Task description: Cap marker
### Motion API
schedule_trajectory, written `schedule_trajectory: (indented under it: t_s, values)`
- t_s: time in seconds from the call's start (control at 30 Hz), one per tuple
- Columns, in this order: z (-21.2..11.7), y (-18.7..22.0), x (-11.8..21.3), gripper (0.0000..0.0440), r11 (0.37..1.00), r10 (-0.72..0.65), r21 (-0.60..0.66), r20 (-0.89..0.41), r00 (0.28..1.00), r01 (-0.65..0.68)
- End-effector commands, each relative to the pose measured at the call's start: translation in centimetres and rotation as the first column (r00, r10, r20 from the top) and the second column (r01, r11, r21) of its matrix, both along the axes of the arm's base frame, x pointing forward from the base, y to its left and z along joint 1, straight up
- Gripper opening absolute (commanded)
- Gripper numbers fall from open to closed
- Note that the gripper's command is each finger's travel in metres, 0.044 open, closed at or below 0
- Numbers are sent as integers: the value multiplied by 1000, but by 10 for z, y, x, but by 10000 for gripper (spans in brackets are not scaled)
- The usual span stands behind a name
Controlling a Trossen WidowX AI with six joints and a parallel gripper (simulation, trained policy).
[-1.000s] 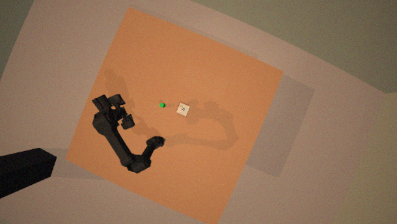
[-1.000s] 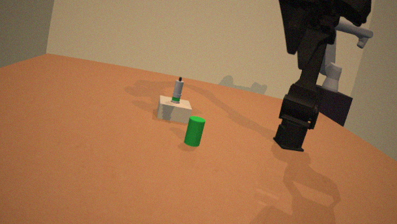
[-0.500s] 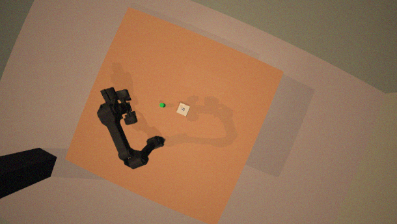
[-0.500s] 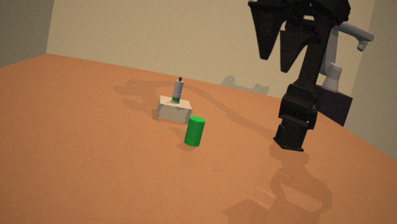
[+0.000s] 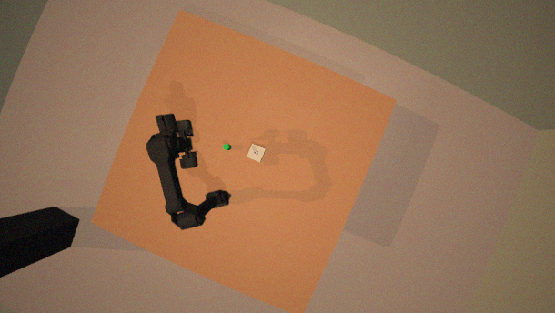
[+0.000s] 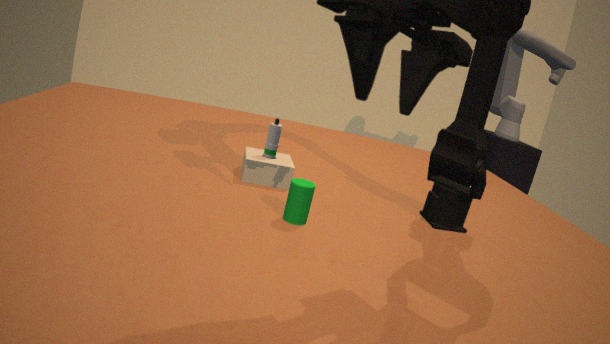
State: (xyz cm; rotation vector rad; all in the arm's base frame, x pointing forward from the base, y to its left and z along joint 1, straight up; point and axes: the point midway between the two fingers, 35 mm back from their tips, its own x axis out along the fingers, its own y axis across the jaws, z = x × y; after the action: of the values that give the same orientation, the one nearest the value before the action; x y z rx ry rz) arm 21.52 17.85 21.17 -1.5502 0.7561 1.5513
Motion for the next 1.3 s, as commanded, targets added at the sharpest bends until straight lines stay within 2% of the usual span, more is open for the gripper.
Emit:
schedule_trajectory:
  t_s: [0.0, 1.27]
  values:
    - [-7, -6, 8, 323, 1000, -23, -18, -29, 999, 22]
    - [-58, -75, 60, 309, 976, -188, -138, -163, 969, 166]
